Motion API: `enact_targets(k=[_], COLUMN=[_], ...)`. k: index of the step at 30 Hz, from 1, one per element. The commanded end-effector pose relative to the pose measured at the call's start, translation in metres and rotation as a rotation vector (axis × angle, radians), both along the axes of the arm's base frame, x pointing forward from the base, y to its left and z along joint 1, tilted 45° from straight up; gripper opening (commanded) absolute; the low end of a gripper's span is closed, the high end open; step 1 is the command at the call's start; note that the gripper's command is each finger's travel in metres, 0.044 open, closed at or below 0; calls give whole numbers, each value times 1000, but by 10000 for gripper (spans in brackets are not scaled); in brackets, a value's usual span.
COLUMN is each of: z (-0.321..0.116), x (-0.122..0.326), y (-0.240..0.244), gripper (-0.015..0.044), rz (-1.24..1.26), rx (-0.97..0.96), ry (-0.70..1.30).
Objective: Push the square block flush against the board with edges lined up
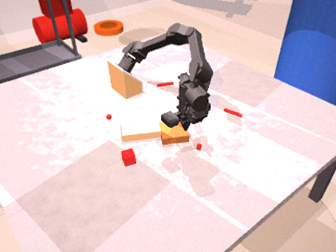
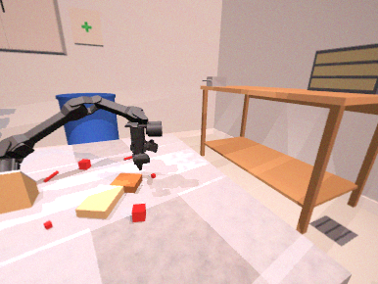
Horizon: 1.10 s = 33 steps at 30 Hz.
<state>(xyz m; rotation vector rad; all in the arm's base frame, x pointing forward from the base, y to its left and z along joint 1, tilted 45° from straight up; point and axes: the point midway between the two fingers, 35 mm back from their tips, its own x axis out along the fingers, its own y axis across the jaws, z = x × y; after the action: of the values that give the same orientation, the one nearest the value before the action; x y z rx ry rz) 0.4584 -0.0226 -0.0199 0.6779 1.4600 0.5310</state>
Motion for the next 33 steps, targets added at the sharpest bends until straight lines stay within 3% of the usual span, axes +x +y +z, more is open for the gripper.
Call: enact_targets(k=[1, 10, 17, 22, 33], z=[-10, -31, -33, -70, -68], x=[3, 5, 6, 9, 6], y=[-13, -34, -32, 5, 7], gripper=[0, 0, 0, 0, 0], rz=[-114, -317, -321, -321, -321], rx=[7, 27, 28, 30, 30], ry=[108, 306, 310, 310, 311])
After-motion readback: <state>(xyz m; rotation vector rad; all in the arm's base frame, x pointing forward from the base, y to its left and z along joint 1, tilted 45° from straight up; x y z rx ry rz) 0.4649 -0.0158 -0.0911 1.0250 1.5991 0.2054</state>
